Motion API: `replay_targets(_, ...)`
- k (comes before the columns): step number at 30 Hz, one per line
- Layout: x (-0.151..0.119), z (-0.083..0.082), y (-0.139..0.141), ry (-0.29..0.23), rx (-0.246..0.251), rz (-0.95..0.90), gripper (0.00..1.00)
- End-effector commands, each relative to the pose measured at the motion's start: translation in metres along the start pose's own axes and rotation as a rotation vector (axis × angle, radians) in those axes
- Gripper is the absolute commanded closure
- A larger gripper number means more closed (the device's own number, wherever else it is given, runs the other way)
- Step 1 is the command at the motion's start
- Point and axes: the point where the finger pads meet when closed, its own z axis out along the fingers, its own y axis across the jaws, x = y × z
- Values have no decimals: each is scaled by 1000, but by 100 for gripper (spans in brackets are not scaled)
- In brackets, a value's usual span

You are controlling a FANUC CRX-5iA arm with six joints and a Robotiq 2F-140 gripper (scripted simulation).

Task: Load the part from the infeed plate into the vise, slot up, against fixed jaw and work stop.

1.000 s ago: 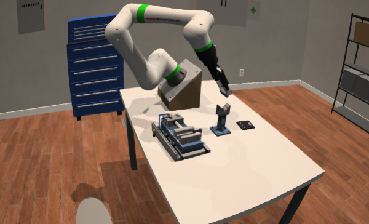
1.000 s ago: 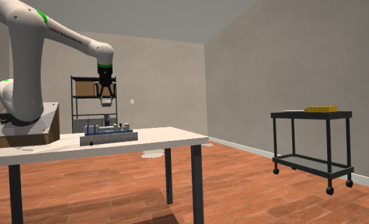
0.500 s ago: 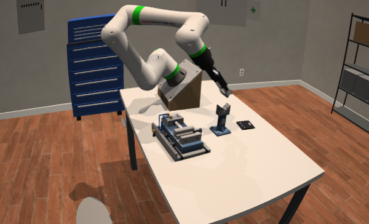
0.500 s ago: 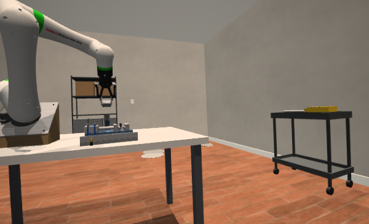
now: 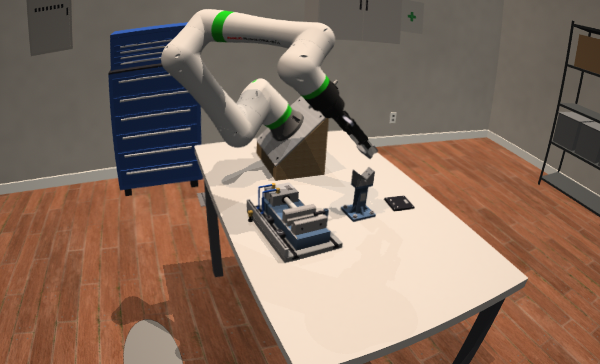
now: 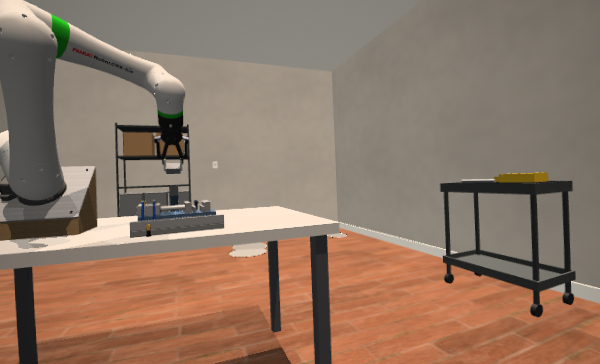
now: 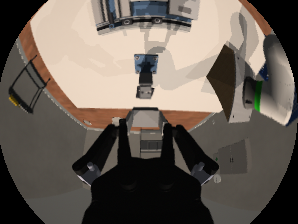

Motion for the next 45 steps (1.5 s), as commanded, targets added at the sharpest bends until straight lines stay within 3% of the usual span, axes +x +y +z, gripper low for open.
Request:
replay_targets(1,0,0,0,-9,0,0,100)
replay_targets(45,1,0,0,-31,1,0,100)
